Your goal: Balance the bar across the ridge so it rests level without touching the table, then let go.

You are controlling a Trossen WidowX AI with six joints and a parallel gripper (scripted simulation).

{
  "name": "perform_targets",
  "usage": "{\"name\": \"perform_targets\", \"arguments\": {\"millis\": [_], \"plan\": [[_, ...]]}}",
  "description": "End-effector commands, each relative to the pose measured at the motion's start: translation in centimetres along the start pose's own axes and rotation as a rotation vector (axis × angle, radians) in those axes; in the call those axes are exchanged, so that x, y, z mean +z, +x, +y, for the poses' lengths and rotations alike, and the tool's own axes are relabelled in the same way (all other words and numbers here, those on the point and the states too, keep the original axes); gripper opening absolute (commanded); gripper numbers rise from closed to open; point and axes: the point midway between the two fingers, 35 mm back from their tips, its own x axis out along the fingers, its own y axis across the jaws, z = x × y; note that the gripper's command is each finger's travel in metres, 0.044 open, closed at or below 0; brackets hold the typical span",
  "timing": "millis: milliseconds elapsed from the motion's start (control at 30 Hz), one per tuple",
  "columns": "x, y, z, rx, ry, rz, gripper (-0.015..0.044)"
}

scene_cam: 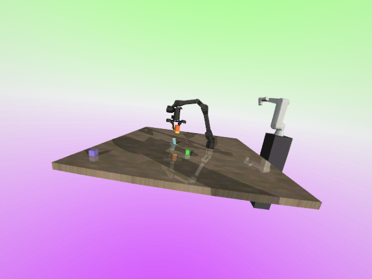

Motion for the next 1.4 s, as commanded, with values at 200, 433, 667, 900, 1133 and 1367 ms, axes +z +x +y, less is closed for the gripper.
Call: {"name": "perform_targets", "arguments": {"millis": [200,433,667,900,1133,1367], "plan": [[-0.9,-0.1,0.4,0.001,-0.39,-0.005,0.0],[-1.5,-0.1,0.8,0.001,-0.669,-0.004,0.0],[-2.2,-0.1,1.2,0.001,-0.947,-0.004,0.0],[-3.0,-0.1,1.7,0.001,-1.226,-0.004,0.0],[-3.8,-0.1,2.2,0.002,-1.504,-0.004,0.0],[-4.7,-0.1,2.7,0.002,-1.783,-0.004,0.0]]}}
